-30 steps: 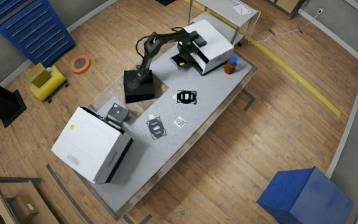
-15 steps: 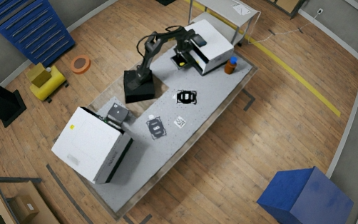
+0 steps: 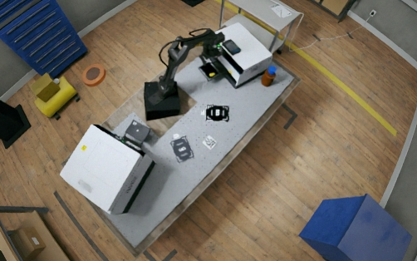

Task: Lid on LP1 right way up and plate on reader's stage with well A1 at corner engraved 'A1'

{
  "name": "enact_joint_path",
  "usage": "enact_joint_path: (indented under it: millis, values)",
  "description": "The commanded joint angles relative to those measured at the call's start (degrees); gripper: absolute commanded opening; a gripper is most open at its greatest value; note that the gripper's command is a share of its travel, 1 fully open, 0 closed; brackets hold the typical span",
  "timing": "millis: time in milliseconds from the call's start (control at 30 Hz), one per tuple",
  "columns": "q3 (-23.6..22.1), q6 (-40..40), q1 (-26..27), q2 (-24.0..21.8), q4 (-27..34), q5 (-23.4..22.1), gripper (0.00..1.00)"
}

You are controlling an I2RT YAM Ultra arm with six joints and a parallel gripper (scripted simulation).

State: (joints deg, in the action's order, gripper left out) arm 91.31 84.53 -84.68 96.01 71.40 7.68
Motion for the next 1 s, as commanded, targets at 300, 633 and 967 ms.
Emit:
enact_joint_path:
  millis: [300,633,967]
  values:
    - [-2.6,0.9,0.7,0.5,-2.0,-1.0,1.0]
    - [-4.4,1.1,0.9,1.1,-4.6,-1.0,1.0]
    - [-5.9,1.3,0.8,0.4,-6.9,-1.1,1.0]
